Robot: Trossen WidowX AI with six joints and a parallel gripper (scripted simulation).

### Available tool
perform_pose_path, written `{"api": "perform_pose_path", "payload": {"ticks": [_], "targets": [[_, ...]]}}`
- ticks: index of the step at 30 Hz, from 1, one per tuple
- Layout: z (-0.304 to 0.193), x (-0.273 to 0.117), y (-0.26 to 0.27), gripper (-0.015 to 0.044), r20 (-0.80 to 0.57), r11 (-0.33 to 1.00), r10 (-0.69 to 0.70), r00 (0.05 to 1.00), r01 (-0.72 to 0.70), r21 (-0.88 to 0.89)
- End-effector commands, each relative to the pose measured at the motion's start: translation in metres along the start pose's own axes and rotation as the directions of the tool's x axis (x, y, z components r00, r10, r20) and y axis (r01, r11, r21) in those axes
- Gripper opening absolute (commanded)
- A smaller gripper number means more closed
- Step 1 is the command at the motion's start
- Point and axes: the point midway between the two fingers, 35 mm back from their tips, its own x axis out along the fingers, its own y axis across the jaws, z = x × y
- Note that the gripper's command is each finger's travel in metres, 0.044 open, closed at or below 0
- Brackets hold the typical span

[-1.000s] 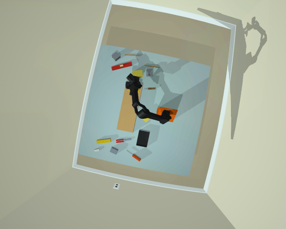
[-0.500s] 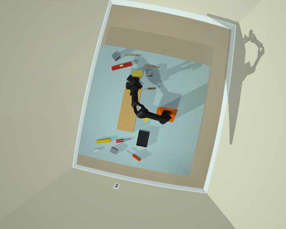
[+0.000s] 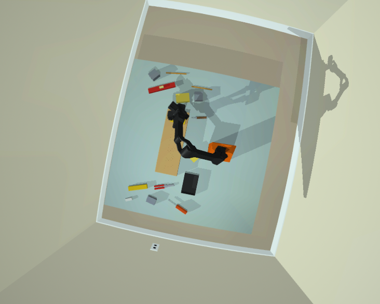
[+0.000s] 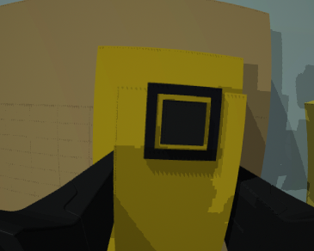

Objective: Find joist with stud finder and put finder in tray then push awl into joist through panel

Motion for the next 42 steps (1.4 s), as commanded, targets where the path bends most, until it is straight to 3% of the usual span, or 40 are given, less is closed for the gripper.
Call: {"api": "perform_pose_path", "payload": {"ticks": [1,42], "targets": [[0.000,0.002,0.016,0.0000,-0.001,1.000,0.009,1.000,-0.009,0.000],[0.000,0.002,0.167,0.0000,-0.005,1.000,0.019,1.000,-0.018,0.005]]}}
